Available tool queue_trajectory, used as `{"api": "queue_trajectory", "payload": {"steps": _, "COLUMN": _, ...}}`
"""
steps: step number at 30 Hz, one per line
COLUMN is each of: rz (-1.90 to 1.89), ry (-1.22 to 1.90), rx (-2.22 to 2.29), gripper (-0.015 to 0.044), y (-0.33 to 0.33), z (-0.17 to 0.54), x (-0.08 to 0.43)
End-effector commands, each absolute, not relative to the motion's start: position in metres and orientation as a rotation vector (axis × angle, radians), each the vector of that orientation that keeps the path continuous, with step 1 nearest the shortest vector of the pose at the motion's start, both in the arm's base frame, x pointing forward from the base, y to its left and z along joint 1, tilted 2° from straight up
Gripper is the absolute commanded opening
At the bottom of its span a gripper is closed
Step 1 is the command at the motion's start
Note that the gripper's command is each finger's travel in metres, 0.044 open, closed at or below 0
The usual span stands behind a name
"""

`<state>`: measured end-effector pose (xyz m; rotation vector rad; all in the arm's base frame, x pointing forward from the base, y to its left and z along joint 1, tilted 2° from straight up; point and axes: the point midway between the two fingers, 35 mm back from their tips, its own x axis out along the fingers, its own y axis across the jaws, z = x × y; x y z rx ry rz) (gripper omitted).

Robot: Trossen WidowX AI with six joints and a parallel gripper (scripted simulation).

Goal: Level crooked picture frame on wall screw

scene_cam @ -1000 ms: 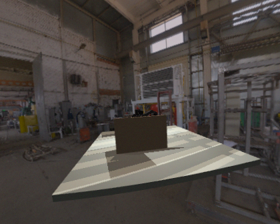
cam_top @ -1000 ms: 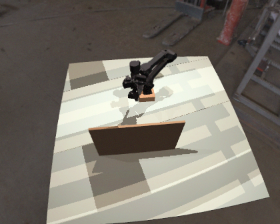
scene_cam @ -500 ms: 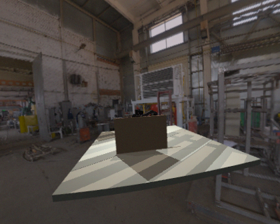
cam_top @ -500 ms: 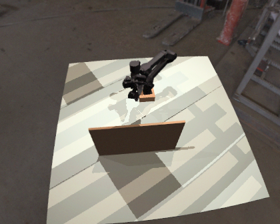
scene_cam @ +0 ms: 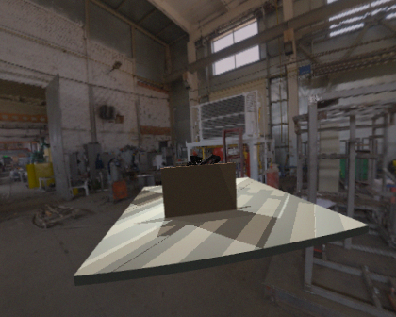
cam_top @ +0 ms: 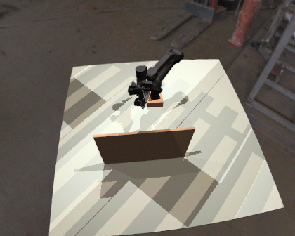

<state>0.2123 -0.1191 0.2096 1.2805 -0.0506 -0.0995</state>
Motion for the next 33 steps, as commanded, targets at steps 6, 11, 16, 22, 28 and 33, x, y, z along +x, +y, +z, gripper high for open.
{"api": "queue_trajectory", "payload": {"steps": 6, "rz": -0.102, "ry": -0.054, "rx": 1.398, "gripper": 0.0260, "y": -0.134, "z": 0.181, "x": 0.257}}
{"api": "queue_trajectory", "payload": {"steps": 11, "rz": -0.101, "ry": -0.055, "rx": 1.428, "gripper": 0.0260, "y": -0.133, "z": 0.171, "x": 0.268}}
{"api": "queue_trajectory", "payload": {"steps": 16, "rz": -0.101, "ry": -0.055, "rx": 1.428, "gripper": 0.0260, "y": -0.133, "z": 0.171, "x": 0.265}}
{"api": "queue_trajectory", "payload": {"steps": 22, "rz": -0.101, "ry": -0.055, "rx": 1.428, "gripper": 0.0260, "y": -0.133, "z": 0.171, "x": 0.265}}
{"api": "queue_trajectory", "payload": {"steps": 28, "rz": -0.100, "ry": -0.056, "rx": 1.427, "gripper": 0.0260, "y": -0.138, "z": 0.174, "x": 0.286}}
{"api": "queue_trajectory", "payload": {"steps": 33, "rz": -0.097, "ry": -0.059, "rx": 1.428, "gripper": 0.0260, "y": -0.142, "z": 0.173, "x": 0.331}}
